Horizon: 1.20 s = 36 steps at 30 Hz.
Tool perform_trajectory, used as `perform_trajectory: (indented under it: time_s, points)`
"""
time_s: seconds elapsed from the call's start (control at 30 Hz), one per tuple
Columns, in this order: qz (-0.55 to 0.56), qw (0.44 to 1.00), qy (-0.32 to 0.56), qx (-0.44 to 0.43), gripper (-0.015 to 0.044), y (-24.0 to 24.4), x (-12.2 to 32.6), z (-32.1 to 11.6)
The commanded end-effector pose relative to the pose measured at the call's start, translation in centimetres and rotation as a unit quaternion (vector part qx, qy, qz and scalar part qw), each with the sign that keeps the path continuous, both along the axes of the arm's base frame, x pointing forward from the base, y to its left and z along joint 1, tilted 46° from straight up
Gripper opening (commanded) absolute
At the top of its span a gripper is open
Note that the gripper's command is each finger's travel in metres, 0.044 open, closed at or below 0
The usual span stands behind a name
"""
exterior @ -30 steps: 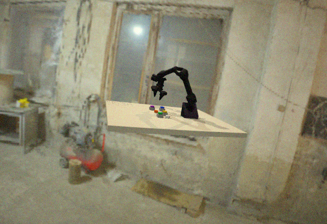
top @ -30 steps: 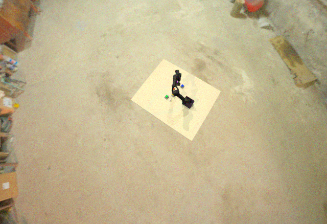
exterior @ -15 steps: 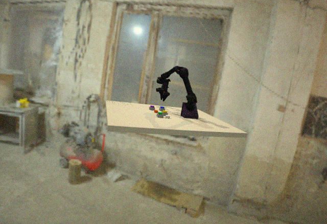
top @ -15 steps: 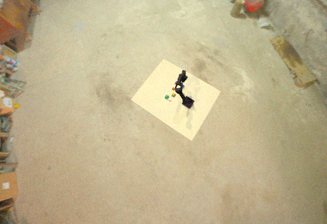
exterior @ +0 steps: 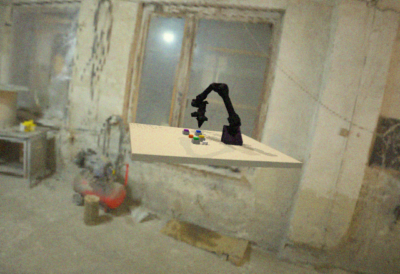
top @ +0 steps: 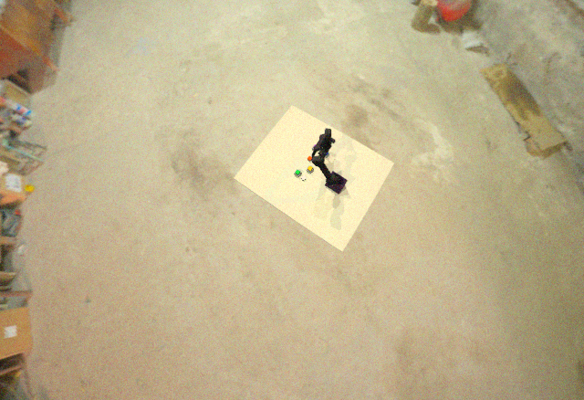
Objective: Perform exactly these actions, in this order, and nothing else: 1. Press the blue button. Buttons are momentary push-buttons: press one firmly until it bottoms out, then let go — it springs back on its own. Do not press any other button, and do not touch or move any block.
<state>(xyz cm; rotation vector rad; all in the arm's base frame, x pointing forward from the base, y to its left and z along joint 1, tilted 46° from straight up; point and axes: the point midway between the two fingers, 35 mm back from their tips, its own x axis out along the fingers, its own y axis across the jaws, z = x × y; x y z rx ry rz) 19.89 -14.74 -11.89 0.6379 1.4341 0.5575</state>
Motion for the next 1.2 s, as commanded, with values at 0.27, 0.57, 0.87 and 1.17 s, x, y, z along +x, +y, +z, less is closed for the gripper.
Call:
perform_trajectory:
  time_s: [0.27,0.57,0.87,1.17]
  points:
    - [-0.002,1.000,0.001,0.001,0.0020,0.8,0.1,-0.8]
    - [-0.002,1.000,0.000,0.002,0.0020,1.9,0.2,-1.9]
    - [-0.002,1.000,0.000,0.002,0.0020,2.5,0.2,-2.5]
    - [-0.002,1.000,0.000,0.002,0.0020,2.5,0.2,-2.5]
